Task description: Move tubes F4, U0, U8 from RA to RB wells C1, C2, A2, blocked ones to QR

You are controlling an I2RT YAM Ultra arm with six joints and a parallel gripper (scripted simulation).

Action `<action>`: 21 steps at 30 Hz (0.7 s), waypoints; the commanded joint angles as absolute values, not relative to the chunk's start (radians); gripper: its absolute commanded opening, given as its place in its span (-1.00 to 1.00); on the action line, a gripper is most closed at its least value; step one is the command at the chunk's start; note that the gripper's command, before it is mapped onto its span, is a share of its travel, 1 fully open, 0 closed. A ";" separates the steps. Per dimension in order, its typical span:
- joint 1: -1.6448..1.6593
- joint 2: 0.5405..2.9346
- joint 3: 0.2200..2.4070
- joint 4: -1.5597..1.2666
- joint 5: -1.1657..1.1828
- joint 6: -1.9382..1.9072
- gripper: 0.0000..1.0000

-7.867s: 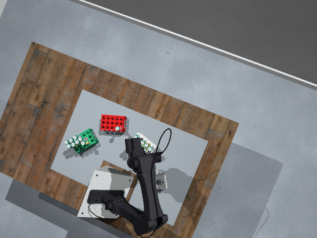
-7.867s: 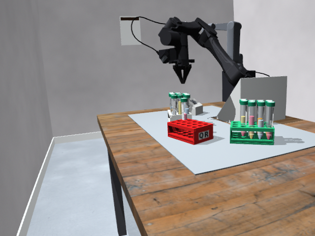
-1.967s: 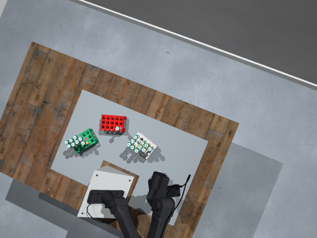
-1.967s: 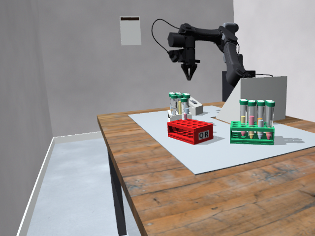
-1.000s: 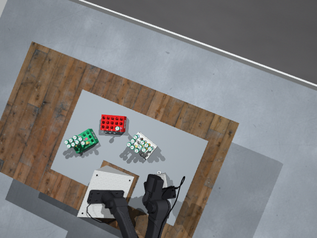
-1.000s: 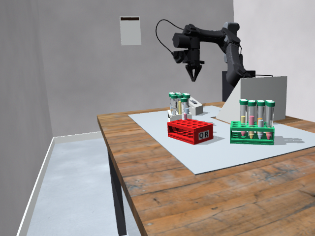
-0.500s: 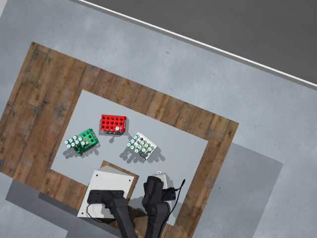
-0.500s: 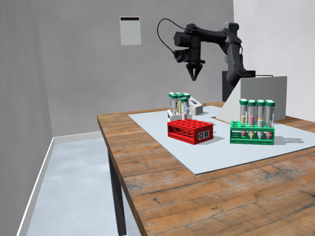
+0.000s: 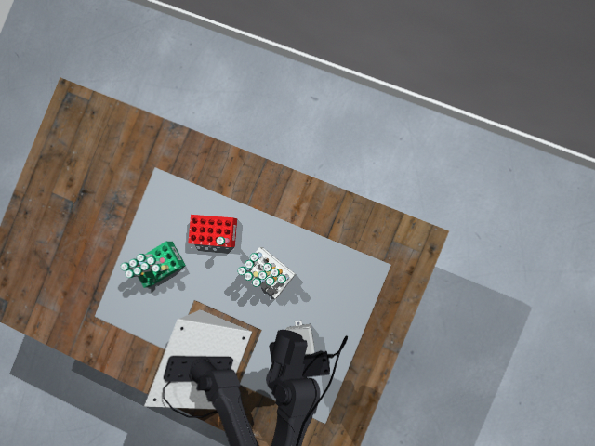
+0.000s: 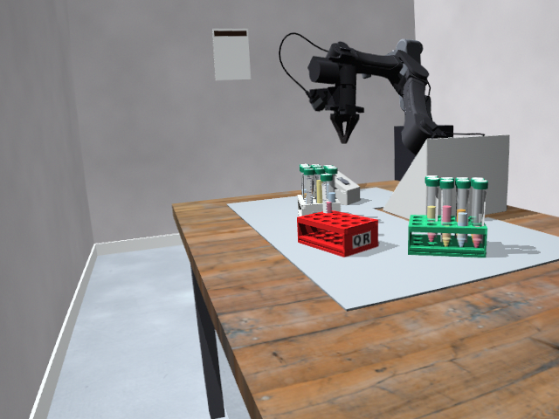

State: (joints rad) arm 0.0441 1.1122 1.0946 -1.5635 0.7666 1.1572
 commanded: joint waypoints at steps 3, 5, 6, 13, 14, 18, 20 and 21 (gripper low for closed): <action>0.066 1.093 1.083 -1.571 0.765 1.164 -1.00; 0.066 1.094 1.083 -1.571 0.765 1.164 -1.00; 0.066 1.094 1.083 -1.571 0.765 1.164 -1.00; 0.066 1.094 1.084 -1.571 0.765 1.164 -1.00; 0.066 1.094 1.084 -1.571 0.765 1.164 -1.00; 0.066 1.095 1.084 -1.571 0.765 1.164 -1.00; 0.054 1.114 1.078 -1.571 0.774 1.173 -1.00; 0.062 1.145 1.098 -1.571 0.787 1.189 -1.00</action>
State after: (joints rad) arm 0.0441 1.1133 1.0950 -1.5639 0.7670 1.1633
